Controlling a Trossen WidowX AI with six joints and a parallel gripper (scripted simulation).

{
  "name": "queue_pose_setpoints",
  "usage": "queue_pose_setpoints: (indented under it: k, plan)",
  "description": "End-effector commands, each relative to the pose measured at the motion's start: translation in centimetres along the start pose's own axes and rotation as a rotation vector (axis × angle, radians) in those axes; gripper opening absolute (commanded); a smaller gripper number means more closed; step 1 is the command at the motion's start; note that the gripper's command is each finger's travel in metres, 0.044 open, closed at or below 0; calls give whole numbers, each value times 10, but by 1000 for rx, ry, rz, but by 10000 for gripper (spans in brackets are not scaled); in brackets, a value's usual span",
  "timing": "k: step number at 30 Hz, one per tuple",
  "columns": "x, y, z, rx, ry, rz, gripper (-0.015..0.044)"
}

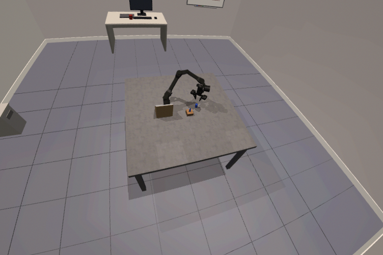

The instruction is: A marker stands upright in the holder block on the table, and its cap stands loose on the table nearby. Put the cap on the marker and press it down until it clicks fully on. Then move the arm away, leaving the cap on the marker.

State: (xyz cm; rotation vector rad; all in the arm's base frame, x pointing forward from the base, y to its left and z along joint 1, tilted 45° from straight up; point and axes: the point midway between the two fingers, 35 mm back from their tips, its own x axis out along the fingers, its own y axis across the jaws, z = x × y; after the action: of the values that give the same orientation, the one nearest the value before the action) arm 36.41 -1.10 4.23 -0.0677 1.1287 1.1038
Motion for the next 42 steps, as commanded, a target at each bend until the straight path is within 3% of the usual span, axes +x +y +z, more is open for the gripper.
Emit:
queue_pose_setpoints:
  k: [1,7,11,42]
  plan:
    - [-3,-5,-13,-19,-40,25,246]
    - [0,-4,-8,-19,-41,26,246]
    - [32,-3,-7,-19,-42,26,246]
    - [79,-2,-5,-16,-43,26,246]
